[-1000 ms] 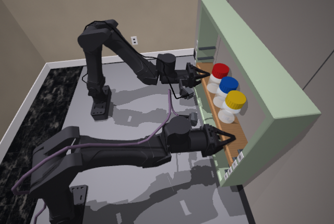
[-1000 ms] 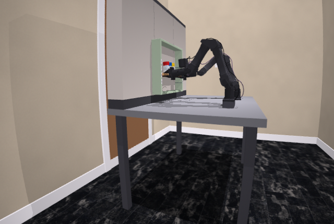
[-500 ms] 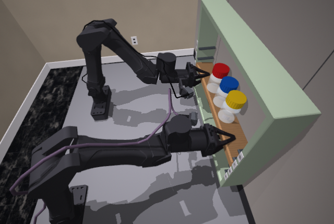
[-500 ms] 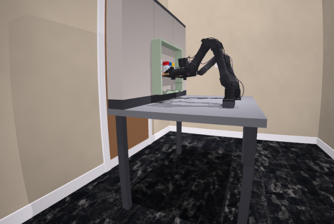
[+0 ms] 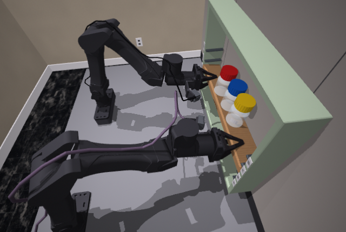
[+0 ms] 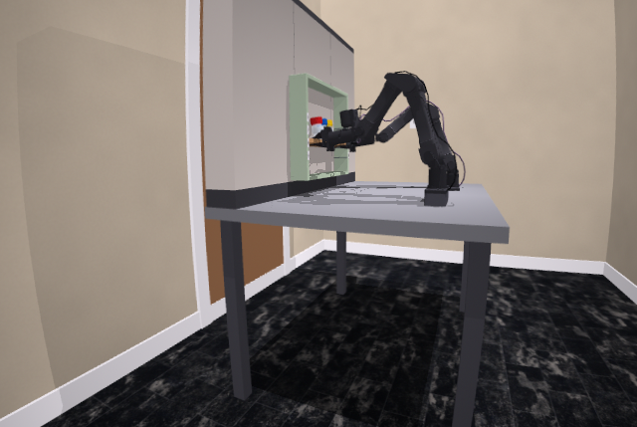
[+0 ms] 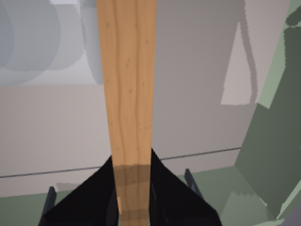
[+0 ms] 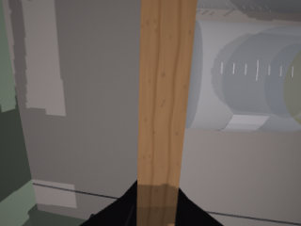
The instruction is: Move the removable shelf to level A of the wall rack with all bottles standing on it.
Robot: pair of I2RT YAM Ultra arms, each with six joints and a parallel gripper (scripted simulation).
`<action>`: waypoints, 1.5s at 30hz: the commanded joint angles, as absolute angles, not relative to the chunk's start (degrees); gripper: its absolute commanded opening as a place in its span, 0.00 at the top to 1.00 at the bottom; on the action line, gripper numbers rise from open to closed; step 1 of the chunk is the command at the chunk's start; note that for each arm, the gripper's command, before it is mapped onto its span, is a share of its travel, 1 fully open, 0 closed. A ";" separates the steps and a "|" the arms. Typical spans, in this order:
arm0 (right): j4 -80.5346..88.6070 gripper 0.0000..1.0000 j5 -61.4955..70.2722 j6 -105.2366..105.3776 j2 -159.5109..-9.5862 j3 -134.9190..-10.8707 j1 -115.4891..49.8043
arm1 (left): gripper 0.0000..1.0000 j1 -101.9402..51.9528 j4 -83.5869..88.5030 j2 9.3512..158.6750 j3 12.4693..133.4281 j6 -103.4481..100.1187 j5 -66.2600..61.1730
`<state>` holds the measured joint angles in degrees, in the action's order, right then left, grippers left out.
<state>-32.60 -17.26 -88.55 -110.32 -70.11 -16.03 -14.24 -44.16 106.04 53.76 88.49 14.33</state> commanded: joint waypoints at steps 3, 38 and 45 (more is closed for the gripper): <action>-34.00 1.00 -17.47 -89.99 -107.46 -73.46 -15.66 | 1.00 -13.94 -45.84 102.81 56.97 90.02 13.97; -31.96 1.00 -18.28 -89.81 -103.43 -71.27 -16.44 | 1.00 -14.64 -43.54 98.26 54.58 89.90 14.67; -32.73 1.00 -18.56 -89.77 -102.50 -69.47 -16.72 | 1.00 -14.89 -44.31 97.41 52.87 89.86 14.91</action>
